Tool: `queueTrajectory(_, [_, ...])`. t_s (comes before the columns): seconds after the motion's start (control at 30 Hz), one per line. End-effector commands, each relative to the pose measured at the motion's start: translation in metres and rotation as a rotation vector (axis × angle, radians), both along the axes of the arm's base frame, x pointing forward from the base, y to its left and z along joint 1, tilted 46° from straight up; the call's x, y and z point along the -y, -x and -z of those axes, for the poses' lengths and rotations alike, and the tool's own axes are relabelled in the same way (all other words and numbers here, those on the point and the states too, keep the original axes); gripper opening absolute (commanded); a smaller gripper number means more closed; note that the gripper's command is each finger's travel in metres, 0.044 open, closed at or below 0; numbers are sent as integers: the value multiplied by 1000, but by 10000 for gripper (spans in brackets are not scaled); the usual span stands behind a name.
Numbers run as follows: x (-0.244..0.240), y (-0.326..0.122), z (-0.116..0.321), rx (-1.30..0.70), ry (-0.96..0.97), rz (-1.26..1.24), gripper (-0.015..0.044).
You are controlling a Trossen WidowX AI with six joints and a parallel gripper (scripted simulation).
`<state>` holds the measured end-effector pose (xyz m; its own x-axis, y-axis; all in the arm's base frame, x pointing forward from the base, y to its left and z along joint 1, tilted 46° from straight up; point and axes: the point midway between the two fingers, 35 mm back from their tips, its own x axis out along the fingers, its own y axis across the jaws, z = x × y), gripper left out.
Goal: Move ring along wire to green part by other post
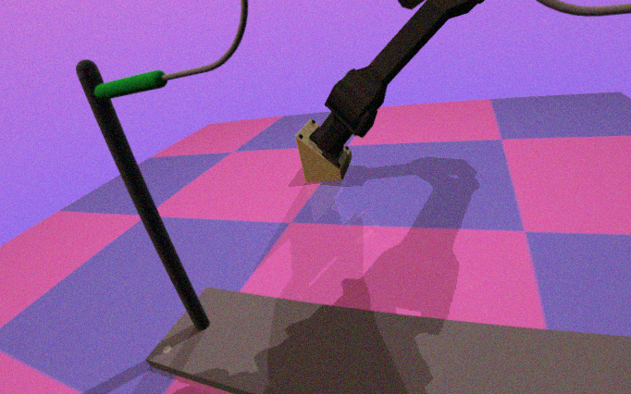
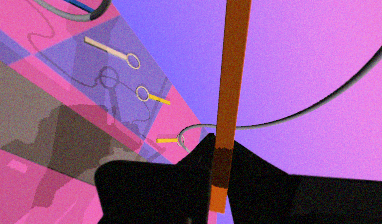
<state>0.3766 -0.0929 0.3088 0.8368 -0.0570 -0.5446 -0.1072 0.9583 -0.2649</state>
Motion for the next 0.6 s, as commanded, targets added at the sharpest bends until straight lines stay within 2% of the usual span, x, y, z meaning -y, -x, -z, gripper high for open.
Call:
queueTrajectory(0.0, [-1,0,-1,5,-53,5,-150])
queueTrajectory(0.57, [-8,0,0,10,-269,18,-150])
